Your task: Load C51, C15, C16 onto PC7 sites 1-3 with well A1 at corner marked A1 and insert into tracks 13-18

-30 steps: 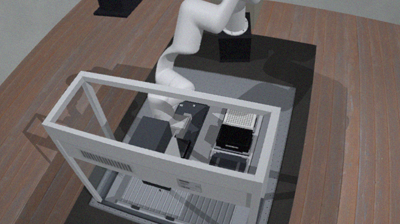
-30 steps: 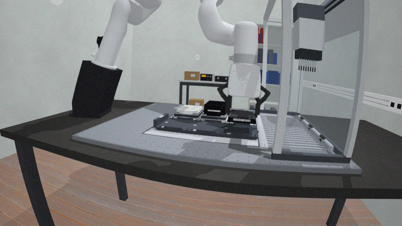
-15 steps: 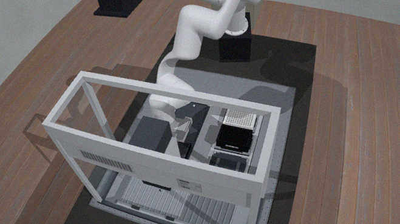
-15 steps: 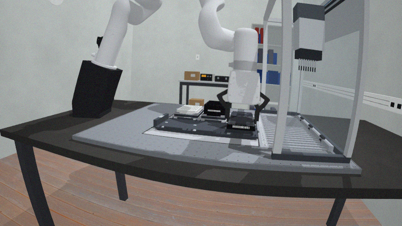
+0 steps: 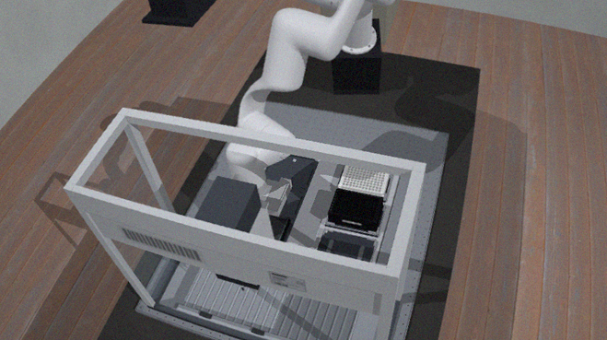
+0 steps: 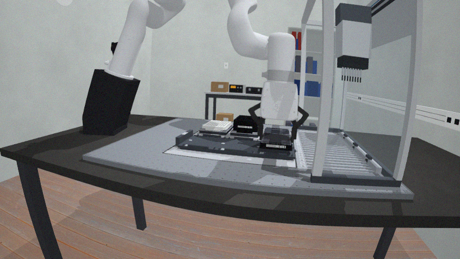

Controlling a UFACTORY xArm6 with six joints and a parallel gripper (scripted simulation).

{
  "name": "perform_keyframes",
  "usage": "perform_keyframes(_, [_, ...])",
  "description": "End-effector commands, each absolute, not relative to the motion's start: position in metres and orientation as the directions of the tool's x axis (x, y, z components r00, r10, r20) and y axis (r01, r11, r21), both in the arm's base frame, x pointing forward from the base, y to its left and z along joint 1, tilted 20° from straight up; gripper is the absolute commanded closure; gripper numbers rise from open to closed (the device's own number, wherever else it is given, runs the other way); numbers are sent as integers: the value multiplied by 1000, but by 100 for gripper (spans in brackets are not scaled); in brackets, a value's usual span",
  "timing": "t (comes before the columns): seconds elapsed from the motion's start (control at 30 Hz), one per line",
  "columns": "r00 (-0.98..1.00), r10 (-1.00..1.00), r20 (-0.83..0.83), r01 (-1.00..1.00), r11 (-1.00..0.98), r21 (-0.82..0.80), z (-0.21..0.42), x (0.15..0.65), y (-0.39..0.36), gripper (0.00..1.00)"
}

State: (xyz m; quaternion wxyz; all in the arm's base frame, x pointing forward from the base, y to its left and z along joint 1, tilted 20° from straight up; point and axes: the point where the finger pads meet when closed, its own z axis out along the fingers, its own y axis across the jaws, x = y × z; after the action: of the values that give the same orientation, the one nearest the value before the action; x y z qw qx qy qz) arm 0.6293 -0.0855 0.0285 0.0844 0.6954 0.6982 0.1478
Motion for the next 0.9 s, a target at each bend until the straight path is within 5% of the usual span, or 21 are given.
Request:
perform_keyframes(0.0, [-19,996,87,944,-11,328,31,631,-86,100])
perform_keyframes(0.87, [-19,996,87,945,-11,328,18,635,-85,100])
